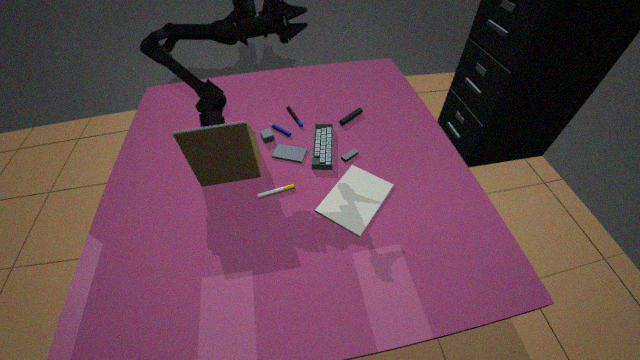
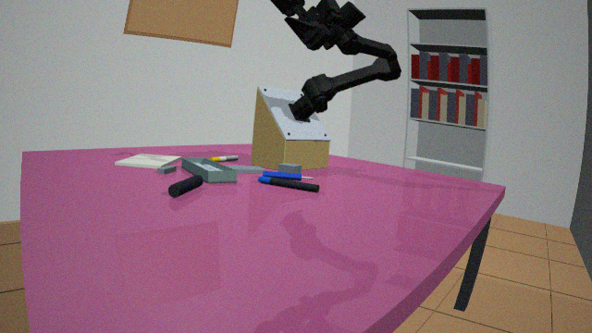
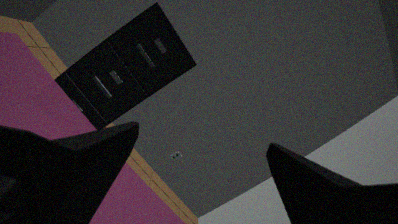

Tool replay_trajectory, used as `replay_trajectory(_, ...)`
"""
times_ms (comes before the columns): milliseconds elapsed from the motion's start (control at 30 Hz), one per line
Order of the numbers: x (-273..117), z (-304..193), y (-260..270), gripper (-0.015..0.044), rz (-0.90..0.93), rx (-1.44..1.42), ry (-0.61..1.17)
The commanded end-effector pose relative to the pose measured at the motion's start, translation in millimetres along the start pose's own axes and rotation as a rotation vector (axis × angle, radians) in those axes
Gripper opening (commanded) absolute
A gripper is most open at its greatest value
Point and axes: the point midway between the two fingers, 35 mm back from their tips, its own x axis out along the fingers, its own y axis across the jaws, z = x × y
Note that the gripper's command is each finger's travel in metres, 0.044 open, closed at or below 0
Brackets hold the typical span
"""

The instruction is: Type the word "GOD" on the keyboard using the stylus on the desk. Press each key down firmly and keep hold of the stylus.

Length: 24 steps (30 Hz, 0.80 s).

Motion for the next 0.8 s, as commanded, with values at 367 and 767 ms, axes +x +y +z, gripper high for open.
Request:
replay_trajectory(367,61,-107,61,0.0125,0.291,0.13,0.494)
replay_trajectory(767,63,-235,123,0.0,0.51,0.452,1.149)
